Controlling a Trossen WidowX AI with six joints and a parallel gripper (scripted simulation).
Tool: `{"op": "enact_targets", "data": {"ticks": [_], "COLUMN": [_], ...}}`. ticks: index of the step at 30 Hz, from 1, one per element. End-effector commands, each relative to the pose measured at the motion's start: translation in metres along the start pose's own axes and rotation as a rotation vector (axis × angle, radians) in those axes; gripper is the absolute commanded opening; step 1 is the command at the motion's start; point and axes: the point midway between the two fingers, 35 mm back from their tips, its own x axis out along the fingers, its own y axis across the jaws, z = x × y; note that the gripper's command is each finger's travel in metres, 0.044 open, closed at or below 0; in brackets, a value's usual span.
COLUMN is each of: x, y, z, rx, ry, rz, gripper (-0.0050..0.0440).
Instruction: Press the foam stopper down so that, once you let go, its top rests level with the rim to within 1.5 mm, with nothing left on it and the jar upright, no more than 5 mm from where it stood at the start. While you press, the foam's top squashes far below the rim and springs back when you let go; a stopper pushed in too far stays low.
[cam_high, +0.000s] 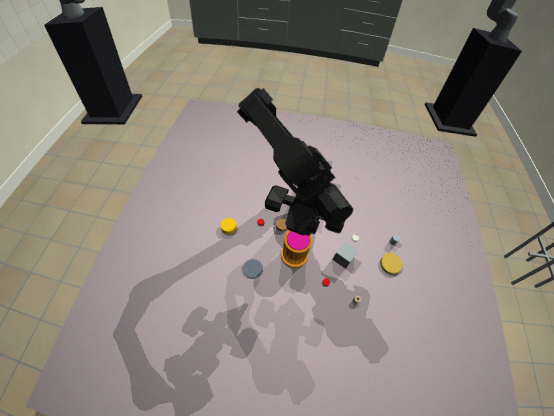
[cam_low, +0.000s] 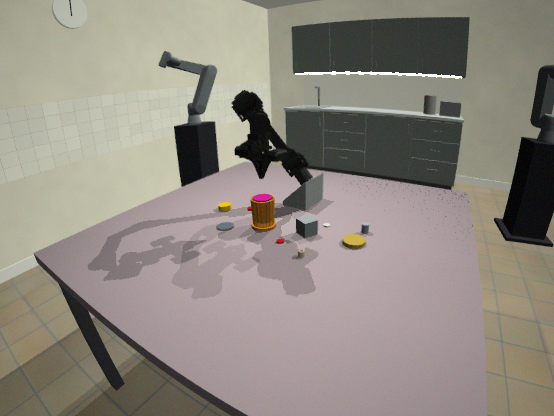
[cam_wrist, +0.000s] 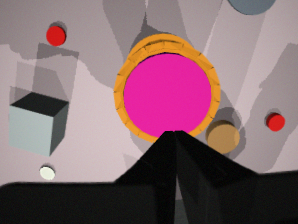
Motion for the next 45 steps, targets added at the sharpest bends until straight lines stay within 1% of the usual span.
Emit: {"op": "enact_targets", "data": {"ticks": [1, 29, 30, 31, 33, 35, 36, 38, 45], "x": [0.0, 0.0, -0.003, -0.012, -0.041, -0.041, -0.024, -0.014, 0.038], "y": [0.0, 0.0, 0.0, 0.0, -0.002, -0.002, 0.0, 0.0, 0.0], "z": [0.0, 0.0, 0.0, 0.0, -0.002, -0.002, -0.001, 0.0, 0.0], "rx": [-0.002, -0.002, -0.005, -0.015, -0.047, -0.047, -0.037, -0.031, -0.003], "ry": [-0.002, -0.002, -0.007, -0.023, -0.074, -0.074, -0.042, -0.036, -0.001], "rz": [0.0, 0.0, 0.004, 0.015, 0.053, 0.053, 0.025, 0.021, 0.001], "gripper": [0.0, 0.0, 0.0, 0.0, 0.0, 0.0, 0.0, 0.0, 0.0]}}
